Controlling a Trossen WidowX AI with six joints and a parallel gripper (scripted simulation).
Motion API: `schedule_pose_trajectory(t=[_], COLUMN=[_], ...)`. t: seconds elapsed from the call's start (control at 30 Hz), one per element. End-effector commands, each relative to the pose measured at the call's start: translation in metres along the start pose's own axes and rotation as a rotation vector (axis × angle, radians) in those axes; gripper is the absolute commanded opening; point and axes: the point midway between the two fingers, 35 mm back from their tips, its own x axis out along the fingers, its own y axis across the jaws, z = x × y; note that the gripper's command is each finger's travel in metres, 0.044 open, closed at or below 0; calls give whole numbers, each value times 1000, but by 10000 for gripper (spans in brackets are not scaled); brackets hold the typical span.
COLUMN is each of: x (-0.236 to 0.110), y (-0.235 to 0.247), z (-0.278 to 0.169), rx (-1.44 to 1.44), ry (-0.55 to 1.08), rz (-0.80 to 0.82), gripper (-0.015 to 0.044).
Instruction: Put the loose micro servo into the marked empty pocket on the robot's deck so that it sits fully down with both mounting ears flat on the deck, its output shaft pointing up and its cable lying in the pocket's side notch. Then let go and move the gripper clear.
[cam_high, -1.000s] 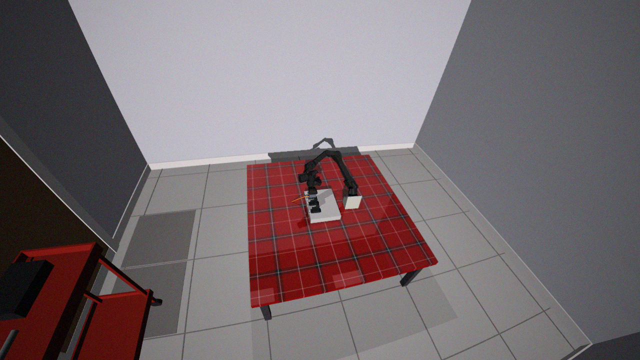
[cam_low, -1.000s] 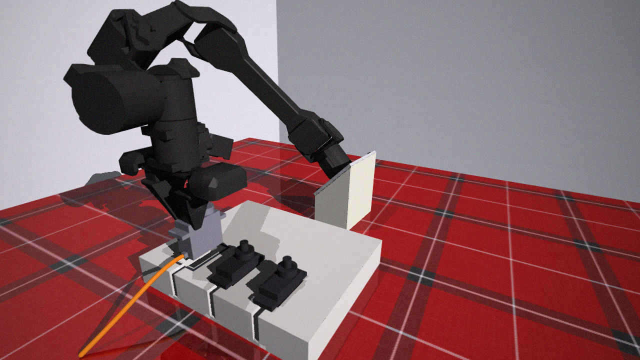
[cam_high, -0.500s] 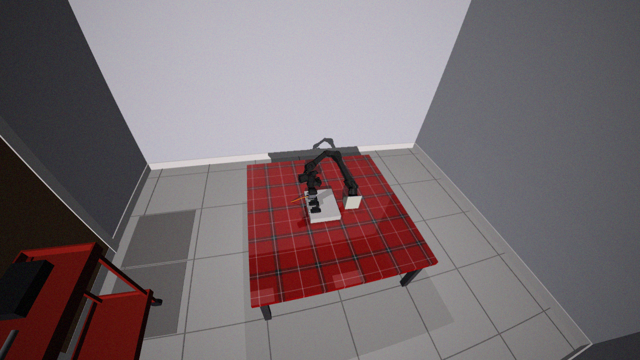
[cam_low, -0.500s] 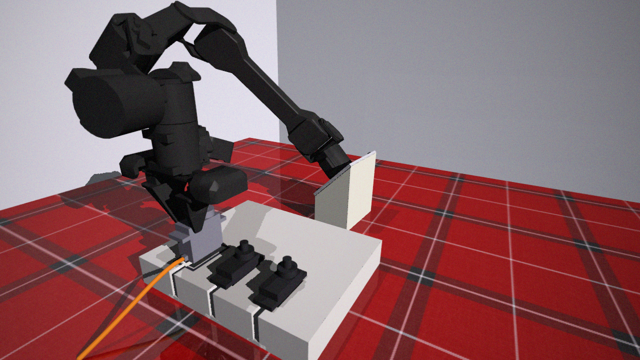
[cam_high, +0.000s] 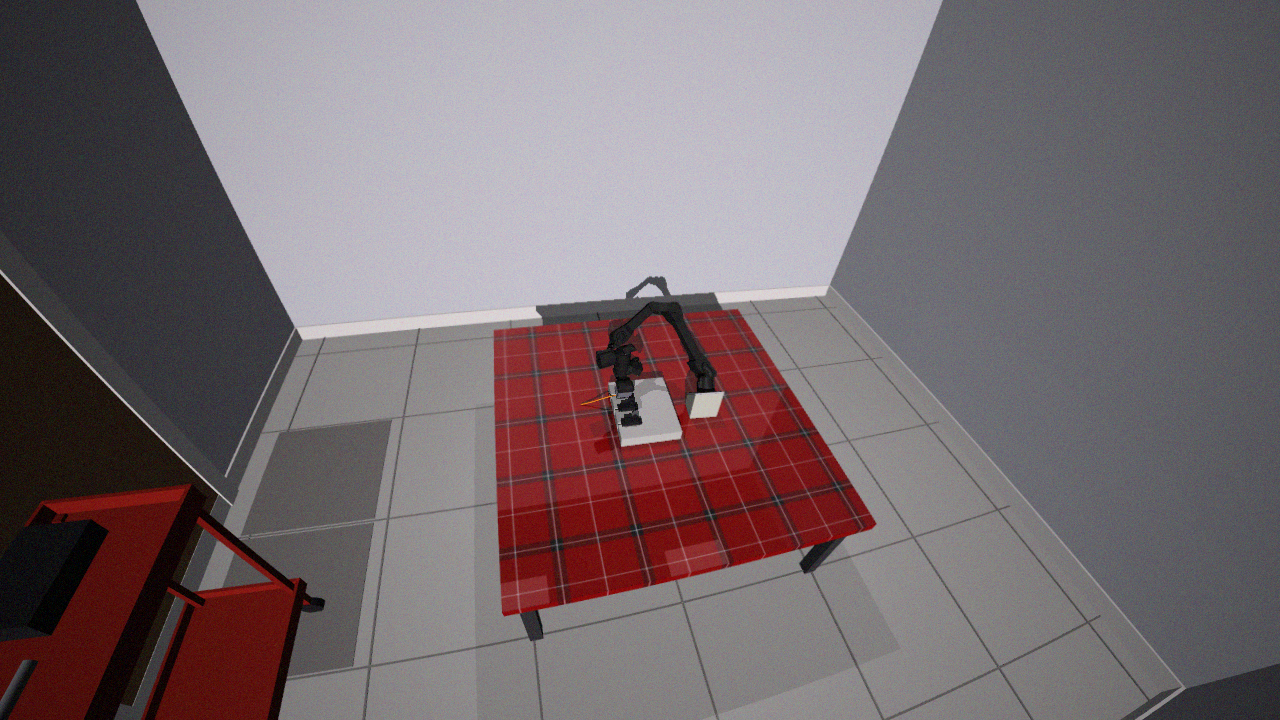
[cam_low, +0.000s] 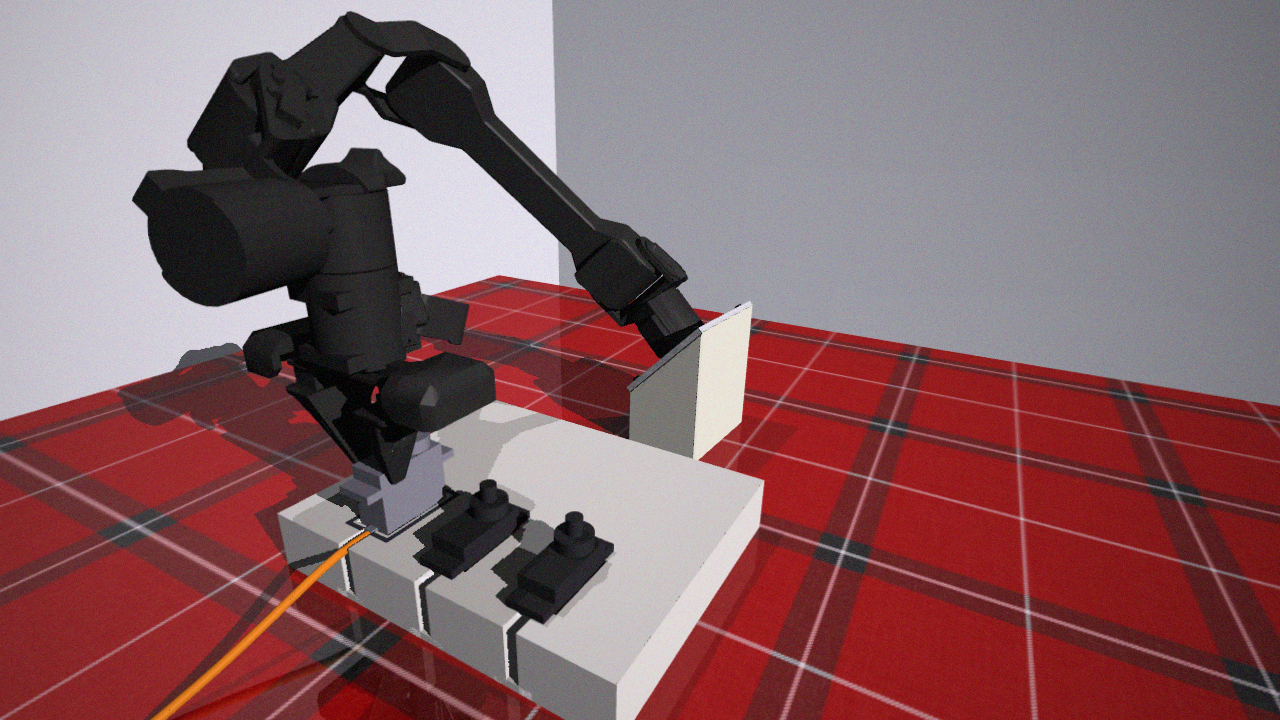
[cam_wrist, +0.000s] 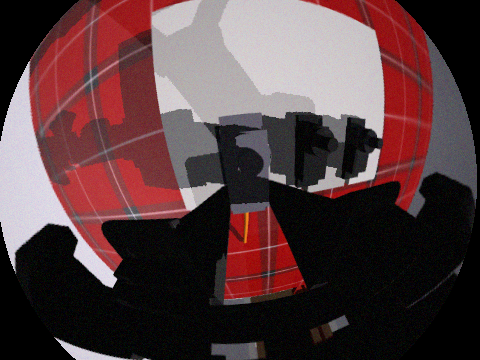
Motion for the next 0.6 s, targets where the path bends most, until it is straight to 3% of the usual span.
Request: schedule_pose_trajectory(t=[0.0,0.57], x=[3,20], y=[0,0], z=[0,0], rx=[-11,-11], ry=[5,6], rz=[6,7], gripper=[0,0])
